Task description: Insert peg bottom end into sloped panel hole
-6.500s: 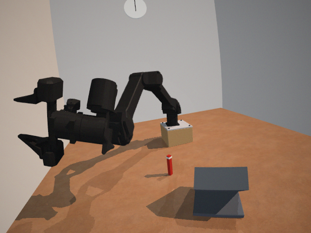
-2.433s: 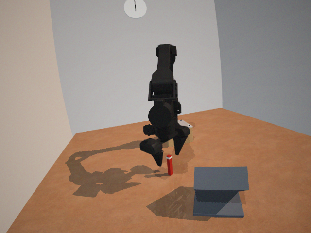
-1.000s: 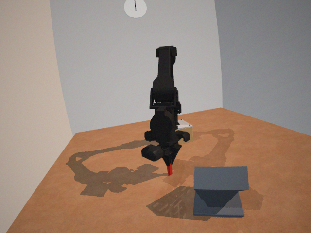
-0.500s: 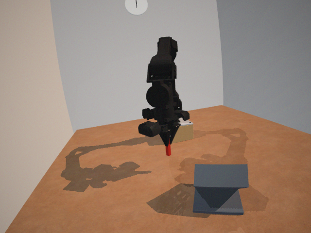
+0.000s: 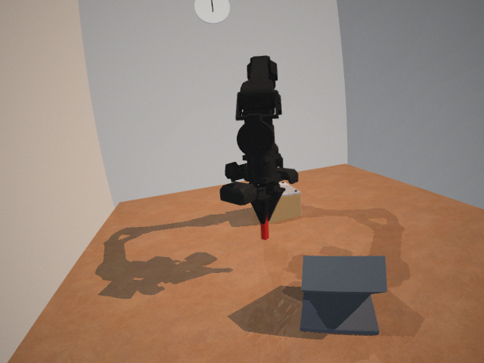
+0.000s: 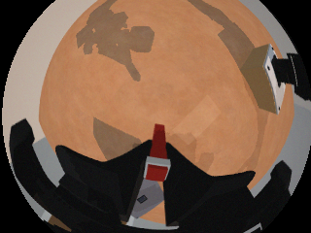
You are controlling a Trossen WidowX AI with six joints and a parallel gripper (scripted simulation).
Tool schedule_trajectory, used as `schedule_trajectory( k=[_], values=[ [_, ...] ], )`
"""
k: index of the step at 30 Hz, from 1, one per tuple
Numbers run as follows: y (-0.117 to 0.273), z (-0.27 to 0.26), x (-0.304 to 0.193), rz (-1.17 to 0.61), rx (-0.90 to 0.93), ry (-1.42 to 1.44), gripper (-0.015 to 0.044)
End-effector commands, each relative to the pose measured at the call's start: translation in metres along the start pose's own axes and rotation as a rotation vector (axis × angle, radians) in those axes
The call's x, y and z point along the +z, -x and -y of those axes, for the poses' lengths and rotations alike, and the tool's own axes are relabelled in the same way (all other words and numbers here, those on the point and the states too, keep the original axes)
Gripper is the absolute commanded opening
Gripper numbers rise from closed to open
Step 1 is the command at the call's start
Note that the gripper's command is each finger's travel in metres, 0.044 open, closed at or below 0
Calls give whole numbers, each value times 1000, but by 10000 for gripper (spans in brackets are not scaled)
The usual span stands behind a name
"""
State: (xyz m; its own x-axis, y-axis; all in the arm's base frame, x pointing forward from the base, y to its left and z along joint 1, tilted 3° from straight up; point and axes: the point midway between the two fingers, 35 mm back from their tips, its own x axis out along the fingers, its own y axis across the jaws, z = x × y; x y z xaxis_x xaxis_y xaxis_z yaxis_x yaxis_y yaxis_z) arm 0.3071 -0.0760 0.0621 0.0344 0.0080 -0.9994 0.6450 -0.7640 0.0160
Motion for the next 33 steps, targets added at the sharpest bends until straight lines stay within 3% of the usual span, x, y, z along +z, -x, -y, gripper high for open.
schedule_trajectory(
  k=[1,33],
  values=[
    [1,2,-2,3,25,21,0],
    [7,15,-36,-3,204,158,0]
  ],
)
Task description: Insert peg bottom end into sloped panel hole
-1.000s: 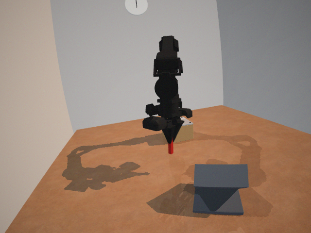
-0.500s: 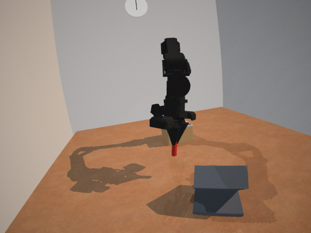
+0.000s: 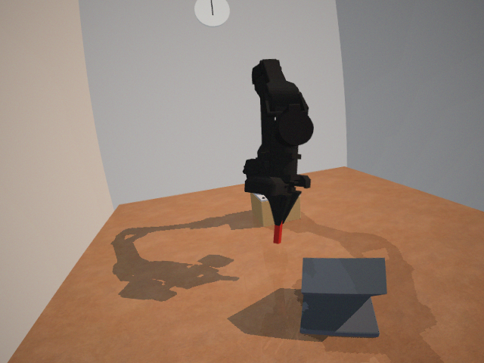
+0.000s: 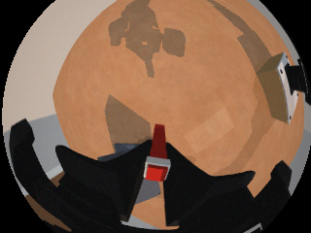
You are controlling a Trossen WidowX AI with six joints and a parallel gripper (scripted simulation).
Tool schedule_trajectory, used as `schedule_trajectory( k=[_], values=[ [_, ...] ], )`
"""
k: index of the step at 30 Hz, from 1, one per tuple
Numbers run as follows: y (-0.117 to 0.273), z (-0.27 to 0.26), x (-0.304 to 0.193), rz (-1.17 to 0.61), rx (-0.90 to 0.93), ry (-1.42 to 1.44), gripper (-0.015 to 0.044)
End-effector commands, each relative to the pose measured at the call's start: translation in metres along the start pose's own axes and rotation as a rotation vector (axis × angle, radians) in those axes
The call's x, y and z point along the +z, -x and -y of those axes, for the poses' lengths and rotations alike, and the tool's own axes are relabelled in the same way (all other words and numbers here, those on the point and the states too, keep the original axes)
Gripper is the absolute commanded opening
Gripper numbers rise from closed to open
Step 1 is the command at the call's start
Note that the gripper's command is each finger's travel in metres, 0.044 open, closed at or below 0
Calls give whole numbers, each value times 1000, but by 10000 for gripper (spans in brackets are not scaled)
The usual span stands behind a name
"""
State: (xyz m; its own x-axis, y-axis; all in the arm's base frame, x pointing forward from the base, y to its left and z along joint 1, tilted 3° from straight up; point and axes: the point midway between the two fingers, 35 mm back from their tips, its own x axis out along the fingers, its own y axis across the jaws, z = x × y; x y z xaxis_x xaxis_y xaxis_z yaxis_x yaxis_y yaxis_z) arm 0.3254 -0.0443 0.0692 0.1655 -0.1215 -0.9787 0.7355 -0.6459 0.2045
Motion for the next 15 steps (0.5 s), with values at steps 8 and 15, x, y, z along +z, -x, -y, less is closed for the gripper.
schedule_trajectory(
  k=[8,15],
  values=[
    [4,4,-10,-4,63,36,0],
    [7,7,-18,-11,103,62,0]
  ],
)
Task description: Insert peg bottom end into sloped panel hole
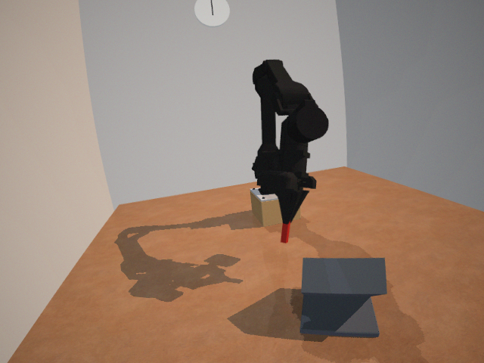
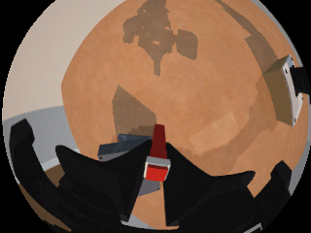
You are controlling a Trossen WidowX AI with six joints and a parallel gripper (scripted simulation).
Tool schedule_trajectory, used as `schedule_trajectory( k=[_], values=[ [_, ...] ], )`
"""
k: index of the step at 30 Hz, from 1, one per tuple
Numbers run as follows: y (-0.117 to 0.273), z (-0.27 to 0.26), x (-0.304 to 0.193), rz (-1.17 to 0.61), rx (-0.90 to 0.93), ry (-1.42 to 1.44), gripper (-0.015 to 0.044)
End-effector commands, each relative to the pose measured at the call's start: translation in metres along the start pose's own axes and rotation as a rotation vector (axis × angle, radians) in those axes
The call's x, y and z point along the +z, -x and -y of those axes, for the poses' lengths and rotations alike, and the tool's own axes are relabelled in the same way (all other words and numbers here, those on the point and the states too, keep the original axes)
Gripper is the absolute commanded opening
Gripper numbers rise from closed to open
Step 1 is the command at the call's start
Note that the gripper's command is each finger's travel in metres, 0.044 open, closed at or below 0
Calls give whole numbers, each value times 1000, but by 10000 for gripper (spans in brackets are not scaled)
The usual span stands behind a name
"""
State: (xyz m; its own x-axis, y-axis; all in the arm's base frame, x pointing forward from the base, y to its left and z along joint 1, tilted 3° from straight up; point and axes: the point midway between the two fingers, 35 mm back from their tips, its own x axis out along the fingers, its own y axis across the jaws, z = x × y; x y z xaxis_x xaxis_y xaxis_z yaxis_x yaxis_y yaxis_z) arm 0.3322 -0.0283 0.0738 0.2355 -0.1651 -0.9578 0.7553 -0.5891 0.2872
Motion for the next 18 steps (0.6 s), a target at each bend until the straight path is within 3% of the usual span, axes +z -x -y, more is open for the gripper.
schedule_trajectory(
  k=[1,18],
  values=[
    [2,2,-2,-1,24,7,0],
    [10,7,-21,-23,119,64,0]
  ],
)
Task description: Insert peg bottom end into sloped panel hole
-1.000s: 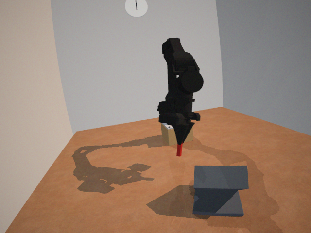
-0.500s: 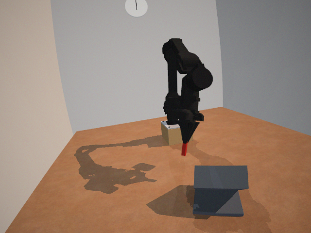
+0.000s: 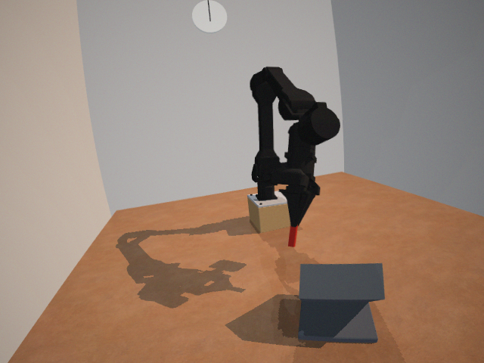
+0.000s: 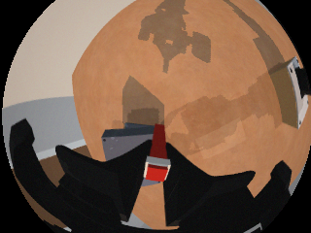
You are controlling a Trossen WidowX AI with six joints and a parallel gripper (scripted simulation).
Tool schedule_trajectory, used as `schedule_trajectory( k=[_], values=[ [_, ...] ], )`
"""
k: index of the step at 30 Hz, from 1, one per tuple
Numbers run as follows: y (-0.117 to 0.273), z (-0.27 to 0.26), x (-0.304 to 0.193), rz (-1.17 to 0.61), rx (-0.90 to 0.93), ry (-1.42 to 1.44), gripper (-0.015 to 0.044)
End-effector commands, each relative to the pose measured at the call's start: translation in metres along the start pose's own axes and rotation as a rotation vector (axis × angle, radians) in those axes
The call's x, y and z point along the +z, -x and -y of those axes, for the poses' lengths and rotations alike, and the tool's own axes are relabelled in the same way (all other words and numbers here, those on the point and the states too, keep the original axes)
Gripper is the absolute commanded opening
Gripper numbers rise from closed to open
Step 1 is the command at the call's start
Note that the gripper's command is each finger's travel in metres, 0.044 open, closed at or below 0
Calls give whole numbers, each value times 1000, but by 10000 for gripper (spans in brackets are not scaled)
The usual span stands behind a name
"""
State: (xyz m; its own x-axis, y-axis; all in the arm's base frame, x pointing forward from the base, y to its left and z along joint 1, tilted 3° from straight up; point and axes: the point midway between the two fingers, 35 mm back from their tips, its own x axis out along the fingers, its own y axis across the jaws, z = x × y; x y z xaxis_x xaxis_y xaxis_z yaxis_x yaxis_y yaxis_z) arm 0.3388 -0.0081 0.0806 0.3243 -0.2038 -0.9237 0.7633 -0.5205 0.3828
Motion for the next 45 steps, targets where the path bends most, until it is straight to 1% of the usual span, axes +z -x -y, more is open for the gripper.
schedule_trajectory(
  k=[1,45],
  values=[
    [3,2,-2,-3,24,6,0],
    [32,17,-50,-94,262,115,0]
  ],
)
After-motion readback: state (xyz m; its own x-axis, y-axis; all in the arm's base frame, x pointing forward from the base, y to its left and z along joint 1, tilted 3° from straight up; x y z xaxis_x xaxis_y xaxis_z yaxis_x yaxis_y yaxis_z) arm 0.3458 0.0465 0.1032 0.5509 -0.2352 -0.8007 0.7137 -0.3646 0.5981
